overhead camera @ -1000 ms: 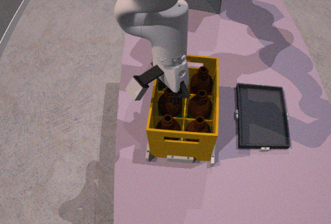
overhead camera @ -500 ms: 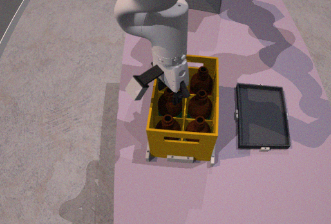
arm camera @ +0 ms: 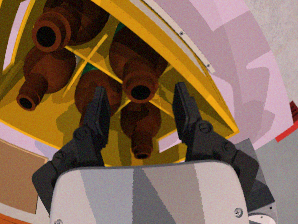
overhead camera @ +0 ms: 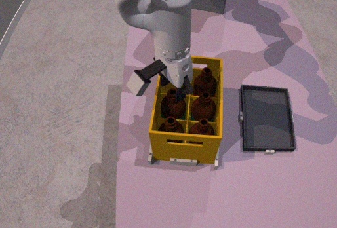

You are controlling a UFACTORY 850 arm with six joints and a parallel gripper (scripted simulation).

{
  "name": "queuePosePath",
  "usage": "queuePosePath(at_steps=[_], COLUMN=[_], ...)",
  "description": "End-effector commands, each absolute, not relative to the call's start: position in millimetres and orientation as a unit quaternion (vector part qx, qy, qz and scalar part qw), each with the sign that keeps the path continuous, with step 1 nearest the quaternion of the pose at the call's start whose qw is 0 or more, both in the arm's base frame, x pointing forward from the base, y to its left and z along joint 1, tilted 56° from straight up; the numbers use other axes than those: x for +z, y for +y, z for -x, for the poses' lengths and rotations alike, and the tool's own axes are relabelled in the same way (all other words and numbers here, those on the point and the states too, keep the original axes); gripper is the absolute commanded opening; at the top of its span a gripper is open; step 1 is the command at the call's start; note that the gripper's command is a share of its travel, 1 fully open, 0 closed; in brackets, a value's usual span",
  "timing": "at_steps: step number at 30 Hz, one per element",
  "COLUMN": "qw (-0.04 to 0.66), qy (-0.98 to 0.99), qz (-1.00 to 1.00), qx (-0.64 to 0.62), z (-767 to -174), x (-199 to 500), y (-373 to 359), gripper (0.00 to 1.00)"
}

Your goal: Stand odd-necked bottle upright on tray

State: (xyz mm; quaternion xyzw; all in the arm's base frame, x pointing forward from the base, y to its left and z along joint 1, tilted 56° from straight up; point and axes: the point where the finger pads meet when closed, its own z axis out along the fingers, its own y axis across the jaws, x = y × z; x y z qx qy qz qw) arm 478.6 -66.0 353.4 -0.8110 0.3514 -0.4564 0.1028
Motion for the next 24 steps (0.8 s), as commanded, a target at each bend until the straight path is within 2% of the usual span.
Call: queuePosePath(at_steps=[1, 24], qw=[0.102, 0.102], qy=[0.352, 0.352], qz=[0.811, 0.811], qx=[-0.457, -0.457], z=[-465, -431], x=[363, 387], y=[-63, -57], gripper=[0.65, 0.65])
